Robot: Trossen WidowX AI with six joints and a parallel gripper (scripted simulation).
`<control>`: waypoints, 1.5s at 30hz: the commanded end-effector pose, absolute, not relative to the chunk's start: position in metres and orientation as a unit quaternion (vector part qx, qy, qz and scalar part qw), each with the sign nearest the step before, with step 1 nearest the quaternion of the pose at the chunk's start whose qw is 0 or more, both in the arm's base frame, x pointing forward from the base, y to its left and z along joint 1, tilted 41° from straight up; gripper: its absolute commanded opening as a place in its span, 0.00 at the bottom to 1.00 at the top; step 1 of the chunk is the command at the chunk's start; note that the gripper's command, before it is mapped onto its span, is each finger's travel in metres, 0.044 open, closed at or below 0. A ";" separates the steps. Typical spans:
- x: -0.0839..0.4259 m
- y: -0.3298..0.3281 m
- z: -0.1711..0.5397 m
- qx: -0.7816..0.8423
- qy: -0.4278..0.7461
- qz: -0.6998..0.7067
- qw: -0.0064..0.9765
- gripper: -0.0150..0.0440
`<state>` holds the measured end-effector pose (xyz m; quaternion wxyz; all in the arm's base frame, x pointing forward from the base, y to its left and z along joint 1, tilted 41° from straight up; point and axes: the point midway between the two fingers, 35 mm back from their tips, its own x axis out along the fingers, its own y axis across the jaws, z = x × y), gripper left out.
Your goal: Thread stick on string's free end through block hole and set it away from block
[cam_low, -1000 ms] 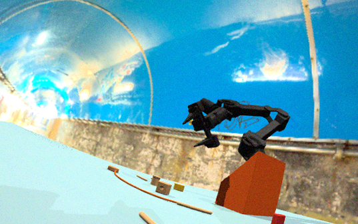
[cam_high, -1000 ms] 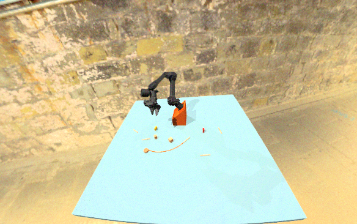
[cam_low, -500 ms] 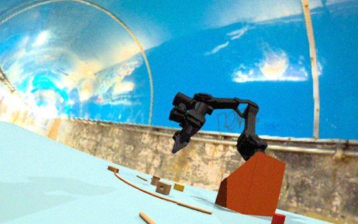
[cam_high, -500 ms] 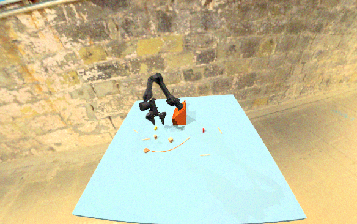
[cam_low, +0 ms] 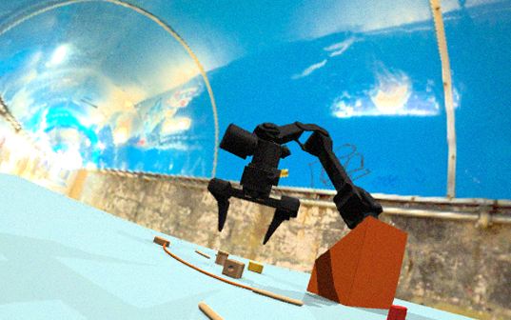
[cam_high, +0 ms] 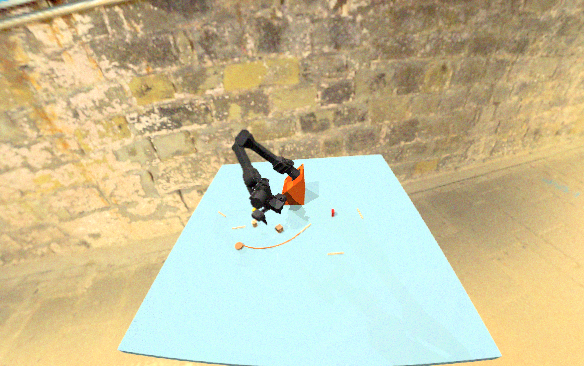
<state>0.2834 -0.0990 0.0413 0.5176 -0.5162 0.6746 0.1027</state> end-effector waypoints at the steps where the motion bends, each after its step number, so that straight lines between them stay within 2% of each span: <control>1: 0.295 -0.090 0.013 -0.608 0.668 0.204 0.378 1.00; 18: 0.293 -0.090 0.012 -0.608 0.668 0.204 0.378 1.00; 26: 0.293 -0.090 0.012 -0.608 0.668 0.204 0.378 0.66; 35: 0.293 -0.090 0.012 -0.605 0.669 0.204 0.380 0.66; 44: 0.293 -0.090 0.012 -0.605 0.669 0.204 0.380 0.26; 45: 0.293 -0.090 0.012 -0.605 0.669 0.204 0.380 0.25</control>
